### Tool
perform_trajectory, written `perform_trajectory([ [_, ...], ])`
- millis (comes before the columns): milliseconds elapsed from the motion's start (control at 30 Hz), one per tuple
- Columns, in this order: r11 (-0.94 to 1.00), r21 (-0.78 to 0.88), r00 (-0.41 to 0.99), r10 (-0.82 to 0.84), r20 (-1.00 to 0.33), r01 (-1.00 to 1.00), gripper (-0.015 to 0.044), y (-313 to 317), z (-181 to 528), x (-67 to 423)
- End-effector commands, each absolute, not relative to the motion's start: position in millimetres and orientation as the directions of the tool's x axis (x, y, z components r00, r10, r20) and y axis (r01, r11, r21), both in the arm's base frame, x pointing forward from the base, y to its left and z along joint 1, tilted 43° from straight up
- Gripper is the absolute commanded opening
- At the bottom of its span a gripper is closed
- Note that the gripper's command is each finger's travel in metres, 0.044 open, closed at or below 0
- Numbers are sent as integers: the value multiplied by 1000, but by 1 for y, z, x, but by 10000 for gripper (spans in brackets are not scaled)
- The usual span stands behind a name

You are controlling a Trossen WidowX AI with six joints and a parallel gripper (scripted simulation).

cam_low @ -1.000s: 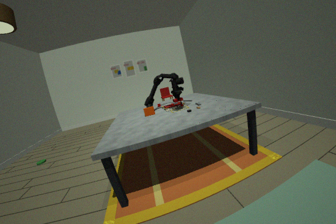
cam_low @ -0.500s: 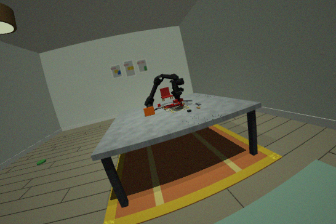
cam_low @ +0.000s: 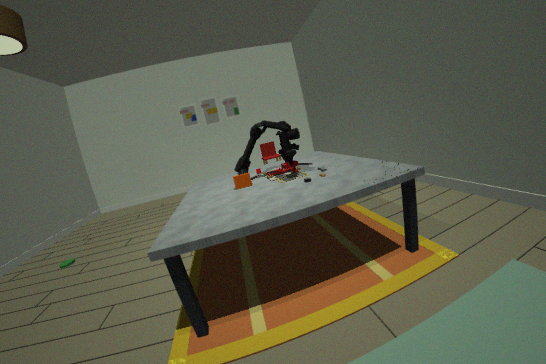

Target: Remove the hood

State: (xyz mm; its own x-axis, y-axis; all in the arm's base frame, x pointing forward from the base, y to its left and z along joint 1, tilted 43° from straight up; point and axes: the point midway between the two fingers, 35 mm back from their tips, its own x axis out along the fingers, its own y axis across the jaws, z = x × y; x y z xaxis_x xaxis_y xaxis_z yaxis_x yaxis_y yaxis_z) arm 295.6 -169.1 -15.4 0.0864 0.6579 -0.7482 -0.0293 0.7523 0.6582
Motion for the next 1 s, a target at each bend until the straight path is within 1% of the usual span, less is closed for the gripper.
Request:
perform_trajectory([
  [0,751,659,91,659,-747,-26,0,-168,-17,296],
  [967,751,660,91,659,-747,-26,0,-157,-29,298],
])
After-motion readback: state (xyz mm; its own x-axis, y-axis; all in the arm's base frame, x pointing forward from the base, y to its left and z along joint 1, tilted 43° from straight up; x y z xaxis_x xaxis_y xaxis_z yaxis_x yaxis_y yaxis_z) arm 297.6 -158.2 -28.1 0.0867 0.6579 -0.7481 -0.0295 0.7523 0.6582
